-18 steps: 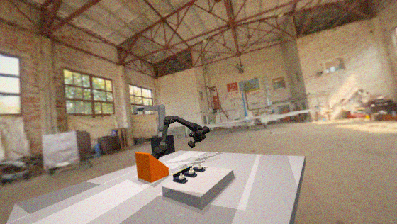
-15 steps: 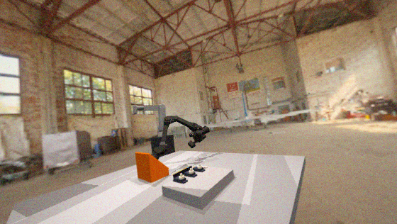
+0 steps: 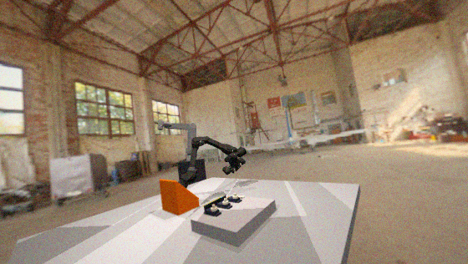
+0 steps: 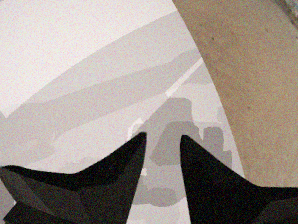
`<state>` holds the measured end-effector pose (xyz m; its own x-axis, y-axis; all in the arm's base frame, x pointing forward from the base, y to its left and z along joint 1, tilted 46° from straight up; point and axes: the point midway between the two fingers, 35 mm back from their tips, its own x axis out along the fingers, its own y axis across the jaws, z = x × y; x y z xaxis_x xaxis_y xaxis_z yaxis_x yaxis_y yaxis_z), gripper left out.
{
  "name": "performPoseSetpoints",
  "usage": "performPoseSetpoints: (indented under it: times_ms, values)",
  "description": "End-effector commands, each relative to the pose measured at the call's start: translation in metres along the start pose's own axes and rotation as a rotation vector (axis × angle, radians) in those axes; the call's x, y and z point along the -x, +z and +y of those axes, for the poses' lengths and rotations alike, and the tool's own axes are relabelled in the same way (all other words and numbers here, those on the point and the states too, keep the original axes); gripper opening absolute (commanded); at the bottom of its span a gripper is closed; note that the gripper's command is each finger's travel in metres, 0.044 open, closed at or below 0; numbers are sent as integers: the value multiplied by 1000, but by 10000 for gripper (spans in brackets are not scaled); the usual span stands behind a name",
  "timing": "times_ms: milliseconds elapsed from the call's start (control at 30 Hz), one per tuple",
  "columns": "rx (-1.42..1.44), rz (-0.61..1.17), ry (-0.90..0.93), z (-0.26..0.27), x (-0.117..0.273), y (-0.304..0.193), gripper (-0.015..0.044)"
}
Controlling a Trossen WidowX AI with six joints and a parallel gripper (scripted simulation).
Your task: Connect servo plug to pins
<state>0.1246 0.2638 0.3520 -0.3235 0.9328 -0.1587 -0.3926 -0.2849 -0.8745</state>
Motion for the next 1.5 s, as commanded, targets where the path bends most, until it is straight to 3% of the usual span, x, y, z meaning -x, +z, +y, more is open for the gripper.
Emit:
performPoseSetpoints:
  times_ms: [0, 733, 1467]
  values:
    - [-48, 67, -17, 1, 5, -12, 115]
    - [-300, 430, -216, -3, 49, -72, 115]
    - [-536, 722, -550, -6, 113, -115, 115]
